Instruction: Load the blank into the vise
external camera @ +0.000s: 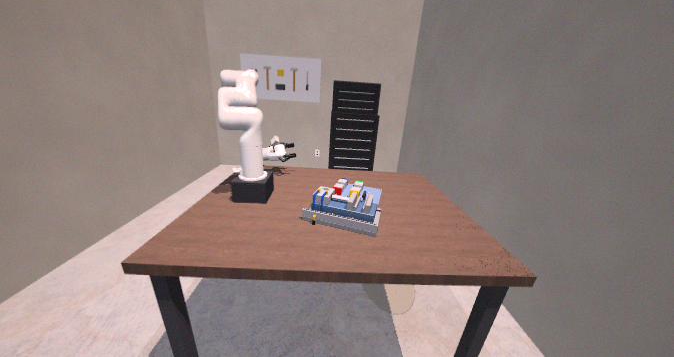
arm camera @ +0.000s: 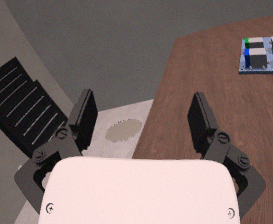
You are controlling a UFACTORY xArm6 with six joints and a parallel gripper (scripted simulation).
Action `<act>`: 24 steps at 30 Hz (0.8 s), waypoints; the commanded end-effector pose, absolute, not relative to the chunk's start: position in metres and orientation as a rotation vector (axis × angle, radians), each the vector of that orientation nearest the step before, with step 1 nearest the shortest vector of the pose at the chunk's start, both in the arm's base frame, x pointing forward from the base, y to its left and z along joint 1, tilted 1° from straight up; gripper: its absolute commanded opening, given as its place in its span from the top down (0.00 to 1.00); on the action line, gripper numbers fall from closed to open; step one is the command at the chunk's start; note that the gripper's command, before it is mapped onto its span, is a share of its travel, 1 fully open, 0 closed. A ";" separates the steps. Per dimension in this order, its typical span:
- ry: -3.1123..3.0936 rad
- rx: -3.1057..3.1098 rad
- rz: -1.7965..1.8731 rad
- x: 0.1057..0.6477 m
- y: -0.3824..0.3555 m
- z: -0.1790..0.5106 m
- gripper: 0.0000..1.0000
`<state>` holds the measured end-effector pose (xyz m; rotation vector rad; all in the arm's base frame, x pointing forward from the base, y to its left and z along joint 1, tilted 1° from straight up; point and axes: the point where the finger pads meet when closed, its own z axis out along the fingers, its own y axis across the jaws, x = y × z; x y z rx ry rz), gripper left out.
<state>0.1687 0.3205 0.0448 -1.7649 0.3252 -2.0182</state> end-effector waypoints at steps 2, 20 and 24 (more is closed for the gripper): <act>0.327 -1.764 -2.017 0.169 0.321 0.045 0.00; 0.327 -1.764 -2.017 0.169 0.321 0.045 0.60; 0.327 -1.764 -2.017 0.169 0.321 0.045 0.60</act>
